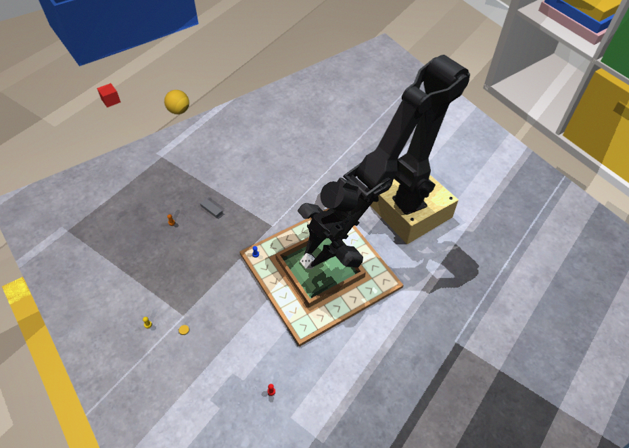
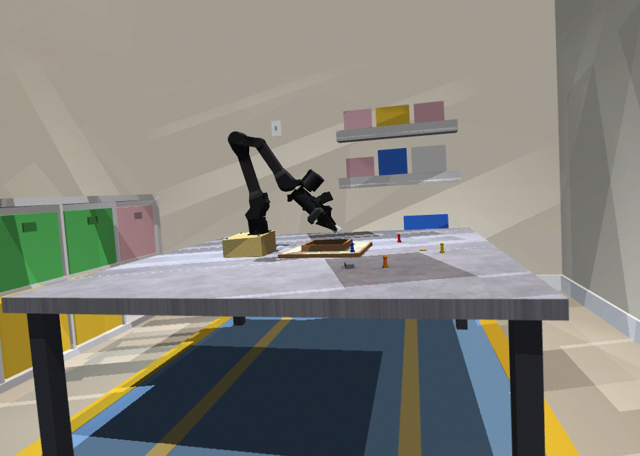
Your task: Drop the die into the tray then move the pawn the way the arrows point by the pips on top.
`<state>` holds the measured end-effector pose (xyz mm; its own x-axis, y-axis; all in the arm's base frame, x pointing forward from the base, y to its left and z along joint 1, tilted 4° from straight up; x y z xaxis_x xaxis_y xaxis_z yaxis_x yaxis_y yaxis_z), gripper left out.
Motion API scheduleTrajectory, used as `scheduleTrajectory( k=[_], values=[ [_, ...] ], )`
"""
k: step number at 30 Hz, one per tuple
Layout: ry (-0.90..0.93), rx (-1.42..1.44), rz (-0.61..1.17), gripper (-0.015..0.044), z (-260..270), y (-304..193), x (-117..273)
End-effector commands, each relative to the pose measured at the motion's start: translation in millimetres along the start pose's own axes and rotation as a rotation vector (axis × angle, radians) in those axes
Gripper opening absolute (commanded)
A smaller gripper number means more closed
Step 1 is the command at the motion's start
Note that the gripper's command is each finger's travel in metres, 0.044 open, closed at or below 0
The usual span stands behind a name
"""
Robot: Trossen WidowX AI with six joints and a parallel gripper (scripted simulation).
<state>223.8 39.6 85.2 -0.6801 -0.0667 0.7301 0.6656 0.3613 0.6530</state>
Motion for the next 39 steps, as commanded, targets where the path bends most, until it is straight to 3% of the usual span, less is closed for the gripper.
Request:
scheduleTrajectory(
  k=[1, 13, 39],
  values=[
    [-0.023, 0.004, -0.071, 0.0000, 1, -5, 3],
    [-0.023, 0.005, -0.069, 0.0000, -4, -2, 56],
    [-0.019, 0.000, -0.064, 0.0000, -3, -4, 56]
  ],
)
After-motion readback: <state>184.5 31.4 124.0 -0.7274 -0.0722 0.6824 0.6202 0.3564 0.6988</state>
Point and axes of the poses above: the point midway between the two fingers, 35 mm back from their tips, its own x axis back along the fingers, its own z axis across the jaws, y = z × x, the point moved 9 cm from there along x, back along the fingers, and after that the axes turned 14 degrees about x, right-handed, at the moved point
